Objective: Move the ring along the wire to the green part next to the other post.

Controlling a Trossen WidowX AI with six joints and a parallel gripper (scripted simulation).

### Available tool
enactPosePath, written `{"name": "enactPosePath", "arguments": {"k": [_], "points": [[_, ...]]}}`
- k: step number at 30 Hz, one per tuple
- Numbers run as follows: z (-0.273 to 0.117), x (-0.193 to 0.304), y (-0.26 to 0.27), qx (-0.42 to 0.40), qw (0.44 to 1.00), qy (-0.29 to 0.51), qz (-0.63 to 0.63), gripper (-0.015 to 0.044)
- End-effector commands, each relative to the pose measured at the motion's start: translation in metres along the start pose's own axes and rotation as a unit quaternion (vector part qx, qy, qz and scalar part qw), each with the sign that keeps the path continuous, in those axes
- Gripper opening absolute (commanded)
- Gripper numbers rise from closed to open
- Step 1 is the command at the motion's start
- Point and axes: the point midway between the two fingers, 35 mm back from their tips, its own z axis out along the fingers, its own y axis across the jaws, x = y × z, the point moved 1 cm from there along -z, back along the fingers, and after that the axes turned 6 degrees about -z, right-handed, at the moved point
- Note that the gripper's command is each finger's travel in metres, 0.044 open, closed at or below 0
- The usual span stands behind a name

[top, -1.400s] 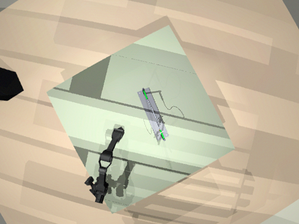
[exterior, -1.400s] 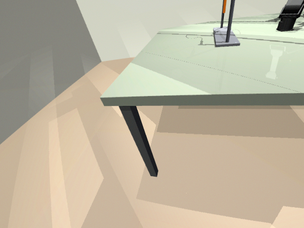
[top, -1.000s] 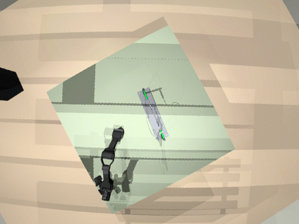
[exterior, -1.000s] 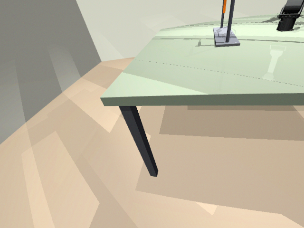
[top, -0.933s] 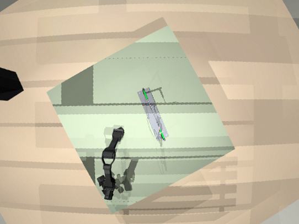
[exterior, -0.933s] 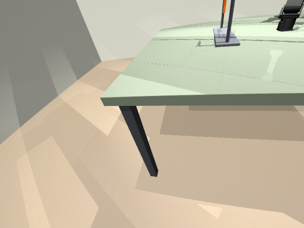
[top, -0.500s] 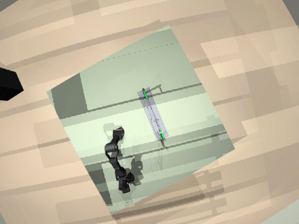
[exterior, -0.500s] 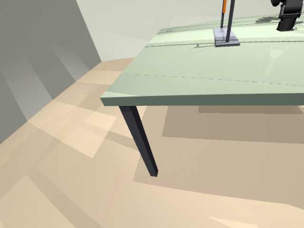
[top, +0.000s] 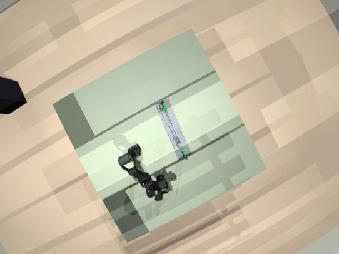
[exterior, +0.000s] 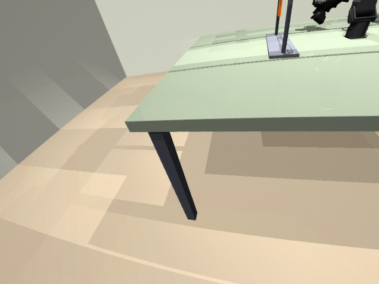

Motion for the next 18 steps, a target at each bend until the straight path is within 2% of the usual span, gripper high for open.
{"name": "enactPosePath", "arguments": {"k": [1, 11, 15, 18], "points": [[-0.009, -0.043, 0.039, -0.040, 0.992, -0.101, 0.057, 0.0160], [-0.073, -0.127, 0.142, -0.221, 0.909, -0.305, 0.178, 0.0160], [-0.111, -0.144, 0.180, -0.313, 0.856, -0.354, 0.210, 0.0160], [-0.118, -0.146, 0.186, -0.330, 0.846, -0.360, 0.215, 0.0160]]}}
